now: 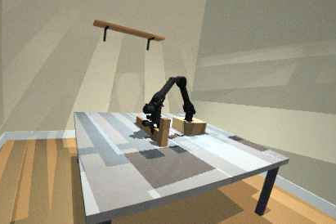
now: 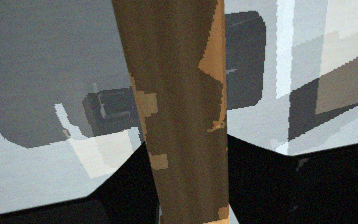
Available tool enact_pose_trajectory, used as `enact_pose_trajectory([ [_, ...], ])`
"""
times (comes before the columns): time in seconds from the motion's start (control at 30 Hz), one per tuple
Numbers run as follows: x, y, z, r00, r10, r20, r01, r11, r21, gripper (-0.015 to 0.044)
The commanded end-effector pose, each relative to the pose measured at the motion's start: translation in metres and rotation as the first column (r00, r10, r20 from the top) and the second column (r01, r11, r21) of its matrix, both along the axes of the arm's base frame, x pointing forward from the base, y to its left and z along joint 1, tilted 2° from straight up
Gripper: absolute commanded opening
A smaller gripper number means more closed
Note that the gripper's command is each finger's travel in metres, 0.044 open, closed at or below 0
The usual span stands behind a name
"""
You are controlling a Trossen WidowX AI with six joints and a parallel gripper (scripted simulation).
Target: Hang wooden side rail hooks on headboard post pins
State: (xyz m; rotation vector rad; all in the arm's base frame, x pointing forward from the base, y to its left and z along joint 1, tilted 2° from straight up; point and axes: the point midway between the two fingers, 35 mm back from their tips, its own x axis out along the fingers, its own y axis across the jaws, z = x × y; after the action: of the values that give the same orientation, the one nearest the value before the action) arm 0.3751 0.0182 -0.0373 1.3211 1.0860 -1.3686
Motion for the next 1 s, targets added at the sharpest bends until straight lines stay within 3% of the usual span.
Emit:
enact_pose_trajectory([
  [0.0,0.0038,0.0004,0.0079,1.0,-0.011,0.019,0.011,1.0,0.001,0.0],
  [0.97,0.0038,0.0005,0.0128,1.0,-0.011,0.019,0.011,1.0,0.001,0.0],
])
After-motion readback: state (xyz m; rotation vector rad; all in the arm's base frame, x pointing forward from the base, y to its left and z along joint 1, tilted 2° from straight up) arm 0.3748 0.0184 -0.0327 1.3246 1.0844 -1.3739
